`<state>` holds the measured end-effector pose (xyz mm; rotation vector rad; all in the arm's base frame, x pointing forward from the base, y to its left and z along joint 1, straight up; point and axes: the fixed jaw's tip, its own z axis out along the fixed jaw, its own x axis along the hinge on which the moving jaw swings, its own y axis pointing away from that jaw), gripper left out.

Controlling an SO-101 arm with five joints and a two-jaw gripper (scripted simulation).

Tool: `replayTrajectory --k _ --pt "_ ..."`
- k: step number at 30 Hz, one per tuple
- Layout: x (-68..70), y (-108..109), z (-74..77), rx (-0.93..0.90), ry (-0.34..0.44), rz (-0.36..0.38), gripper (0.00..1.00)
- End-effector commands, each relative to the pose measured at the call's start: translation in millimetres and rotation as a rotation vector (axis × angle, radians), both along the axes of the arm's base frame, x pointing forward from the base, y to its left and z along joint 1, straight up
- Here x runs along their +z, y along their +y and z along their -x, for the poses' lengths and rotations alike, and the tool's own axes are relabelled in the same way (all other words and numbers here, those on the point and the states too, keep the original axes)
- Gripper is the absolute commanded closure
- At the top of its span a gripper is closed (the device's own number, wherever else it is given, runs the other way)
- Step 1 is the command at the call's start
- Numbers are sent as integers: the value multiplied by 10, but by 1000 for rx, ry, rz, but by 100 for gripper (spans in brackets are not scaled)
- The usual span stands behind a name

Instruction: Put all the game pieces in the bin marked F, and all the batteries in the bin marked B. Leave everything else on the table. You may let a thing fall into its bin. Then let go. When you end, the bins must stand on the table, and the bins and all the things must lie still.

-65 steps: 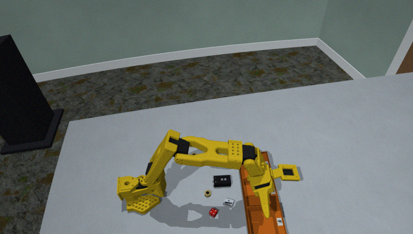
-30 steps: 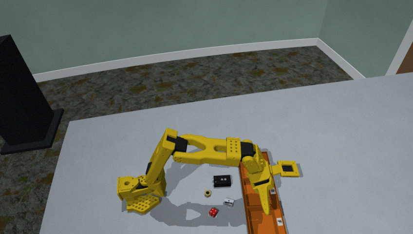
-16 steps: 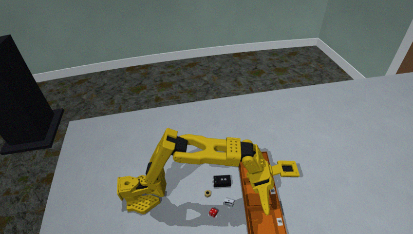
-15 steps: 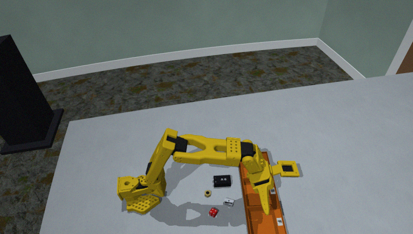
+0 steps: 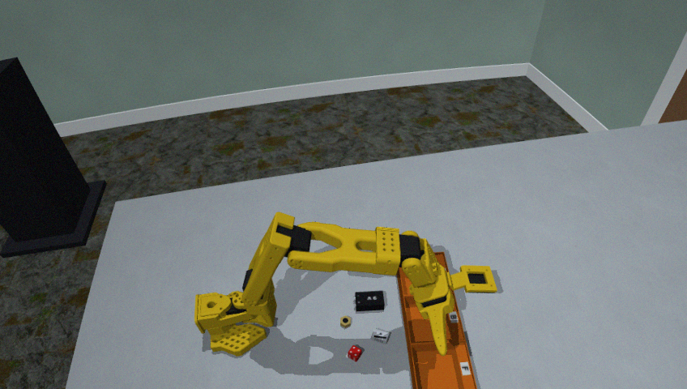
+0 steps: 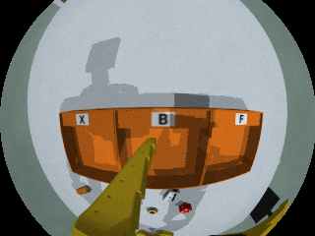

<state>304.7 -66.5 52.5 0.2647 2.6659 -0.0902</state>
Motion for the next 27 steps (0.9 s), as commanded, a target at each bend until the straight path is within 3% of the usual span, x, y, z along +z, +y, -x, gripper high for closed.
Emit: replayTrajectory --k 1,17,27 --pt "218 101 -102 5 -108 4 0" --pt "207 711 -161 0 -227 -121 0" --pt "206 781 -157 0 -239 -138 0"
